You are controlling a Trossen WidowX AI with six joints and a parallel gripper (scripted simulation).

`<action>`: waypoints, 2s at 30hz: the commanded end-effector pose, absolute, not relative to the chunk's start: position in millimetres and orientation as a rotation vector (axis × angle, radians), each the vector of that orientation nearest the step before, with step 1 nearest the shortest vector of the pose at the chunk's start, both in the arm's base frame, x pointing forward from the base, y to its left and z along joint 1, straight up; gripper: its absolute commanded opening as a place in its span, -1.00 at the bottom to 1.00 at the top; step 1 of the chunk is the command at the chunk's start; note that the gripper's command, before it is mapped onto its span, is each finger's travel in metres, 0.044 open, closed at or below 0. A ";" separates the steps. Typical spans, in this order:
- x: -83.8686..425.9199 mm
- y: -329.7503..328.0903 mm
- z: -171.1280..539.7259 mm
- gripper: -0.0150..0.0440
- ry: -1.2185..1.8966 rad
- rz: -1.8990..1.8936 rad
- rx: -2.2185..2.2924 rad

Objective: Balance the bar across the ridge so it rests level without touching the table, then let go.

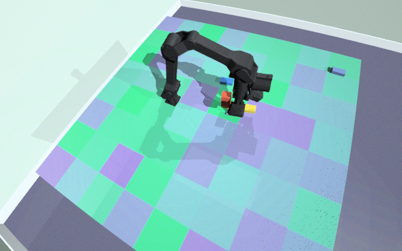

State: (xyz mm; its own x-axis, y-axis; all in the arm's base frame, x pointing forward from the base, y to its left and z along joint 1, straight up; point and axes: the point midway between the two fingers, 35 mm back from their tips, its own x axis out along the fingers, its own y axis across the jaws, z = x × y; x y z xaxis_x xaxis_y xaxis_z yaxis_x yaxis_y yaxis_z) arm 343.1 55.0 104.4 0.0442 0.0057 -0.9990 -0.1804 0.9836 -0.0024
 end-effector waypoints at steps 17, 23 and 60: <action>343.0 55.0 104.3 0.09 1.522 0.143 -0.140; 343.0 55.0 104.3 0.14 1.522 0.143 -0.140; 339.4 54.4 204.3 1.00 1.522 0.143 -0.140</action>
